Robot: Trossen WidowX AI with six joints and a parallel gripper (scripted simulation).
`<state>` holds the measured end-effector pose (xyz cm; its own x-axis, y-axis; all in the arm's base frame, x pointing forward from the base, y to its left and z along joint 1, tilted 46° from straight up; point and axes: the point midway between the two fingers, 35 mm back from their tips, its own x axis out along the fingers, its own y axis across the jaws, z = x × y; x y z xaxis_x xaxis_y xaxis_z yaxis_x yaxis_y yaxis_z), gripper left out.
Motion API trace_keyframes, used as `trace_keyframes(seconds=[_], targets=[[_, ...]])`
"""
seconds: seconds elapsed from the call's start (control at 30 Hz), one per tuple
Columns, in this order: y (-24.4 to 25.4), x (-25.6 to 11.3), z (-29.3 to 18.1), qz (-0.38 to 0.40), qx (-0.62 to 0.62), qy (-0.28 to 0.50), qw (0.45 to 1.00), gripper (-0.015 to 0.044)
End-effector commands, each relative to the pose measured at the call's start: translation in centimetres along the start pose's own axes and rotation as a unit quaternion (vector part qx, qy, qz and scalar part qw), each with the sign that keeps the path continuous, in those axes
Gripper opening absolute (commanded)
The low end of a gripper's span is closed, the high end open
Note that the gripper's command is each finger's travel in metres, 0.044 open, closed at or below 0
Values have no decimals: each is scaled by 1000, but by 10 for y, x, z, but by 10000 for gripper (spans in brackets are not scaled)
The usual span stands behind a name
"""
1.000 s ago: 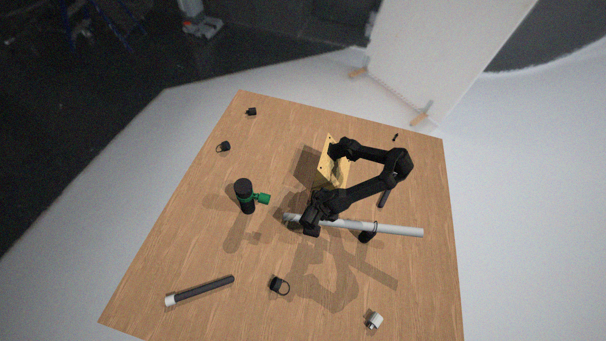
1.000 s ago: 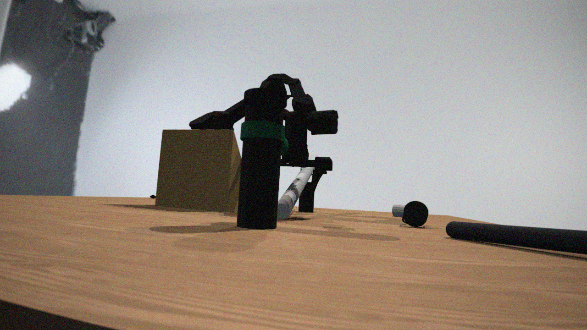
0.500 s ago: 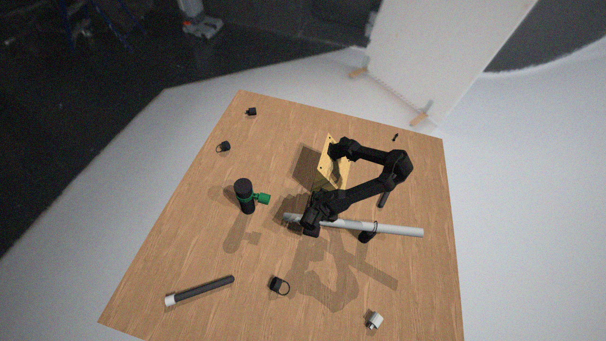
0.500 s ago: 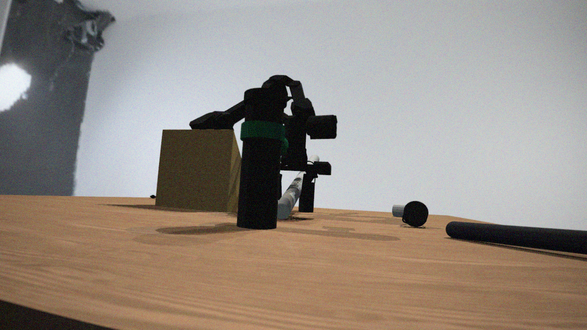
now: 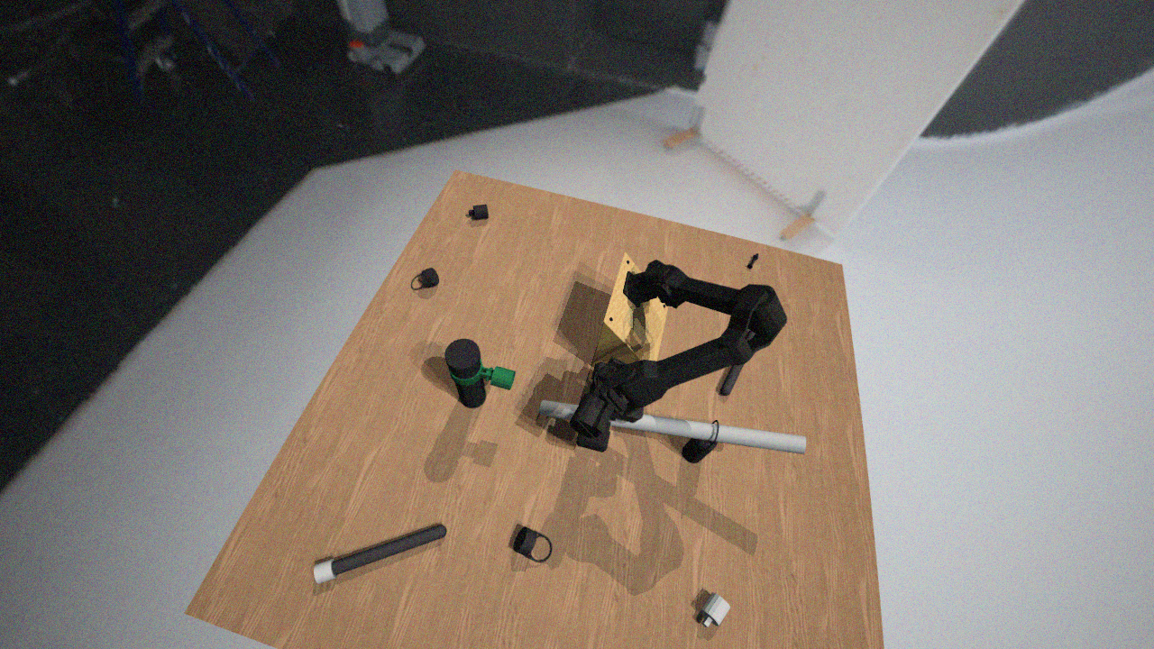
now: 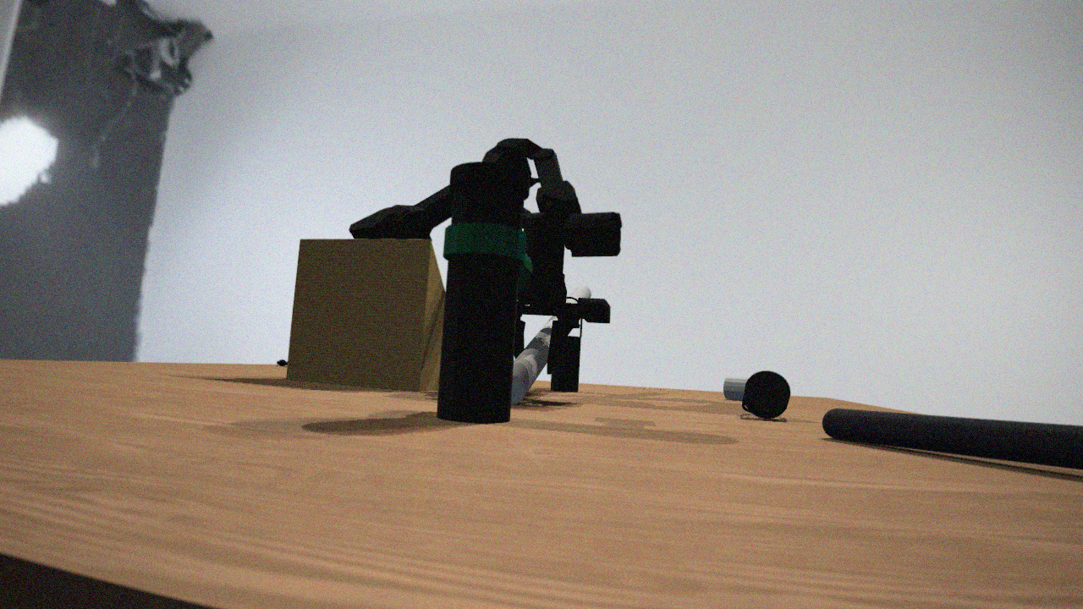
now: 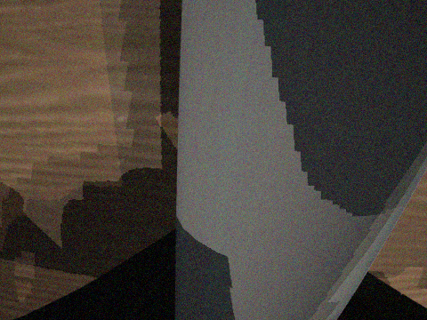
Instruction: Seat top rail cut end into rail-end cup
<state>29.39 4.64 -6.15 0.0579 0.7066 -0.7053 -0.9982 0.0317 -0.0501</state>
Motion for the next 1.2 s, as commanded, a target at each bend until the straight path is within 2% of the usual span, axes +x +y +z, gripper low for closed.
trace_keyframes(seconds=[0.0, 0.17, 0.5, 1.17], targets=[[-2, -5, 0, -2, 0, -2, 1000, 0], [-5, -19, -9, -4, -4, 32, 999, 0], [-8, -82, -39, 1, -14, 162, 987, 0], [-5, -78, -36, 5, -10, 153, 988, 0]])
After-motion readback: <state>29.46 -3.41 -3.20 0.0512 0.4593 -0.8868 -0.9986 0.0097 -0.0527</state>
